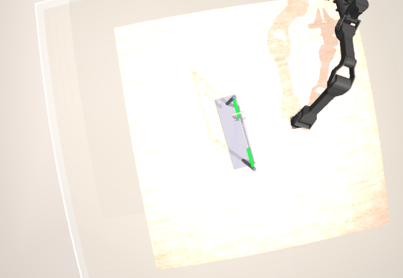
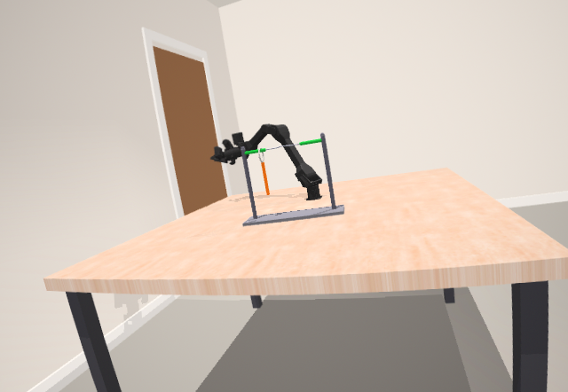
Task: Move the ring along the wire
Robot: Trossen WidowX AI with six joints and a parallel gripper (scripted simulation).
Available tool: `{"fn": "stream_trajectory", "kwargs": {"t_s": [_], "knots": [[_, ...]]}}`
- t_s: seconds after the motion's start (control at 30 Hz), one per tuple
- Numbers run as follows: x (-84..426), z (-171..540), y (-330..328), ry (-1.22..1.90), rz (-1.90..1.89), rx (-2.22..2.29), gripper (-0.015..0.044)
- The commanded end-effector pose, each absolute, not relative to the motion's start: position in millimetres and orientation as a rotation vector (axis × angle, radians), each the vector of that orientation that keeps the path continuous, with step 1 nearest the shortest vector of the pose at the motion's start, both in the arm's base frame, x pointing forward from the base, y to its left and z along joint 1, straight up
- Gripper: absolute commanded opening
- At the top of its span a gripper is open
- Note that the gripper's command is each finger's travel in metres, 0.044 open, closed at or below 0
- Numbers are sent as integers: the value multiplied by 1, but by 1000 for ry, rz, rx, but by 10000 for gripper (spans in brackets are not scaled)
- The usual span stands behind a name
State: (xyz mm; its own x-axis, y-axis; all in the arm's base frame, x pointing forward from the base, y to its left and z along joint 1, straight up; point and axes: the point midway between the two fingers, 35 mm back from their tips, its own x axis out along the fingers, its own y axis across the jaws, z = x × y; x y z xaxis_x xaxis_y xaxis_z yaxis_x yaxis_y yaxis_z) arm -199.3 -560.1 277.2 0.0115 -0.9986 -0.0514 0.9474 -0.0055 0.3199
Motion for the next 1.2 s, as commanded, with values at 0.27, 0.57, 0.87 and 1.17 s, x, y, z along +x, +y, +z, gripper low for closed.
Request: {"fn": "stream_trajectory", "kwargs": {"t_s": [0.27, 0.57, 0.87, 1.17], "knots": [[-54, 217, -536, -36, -1220, 274, 160], [48, 177, -482, 63, -950, 227, 160], [133, 150, -398, 138, -677, 183, 160], [190, 124, -292, 194, -391, 131, 160]]}}
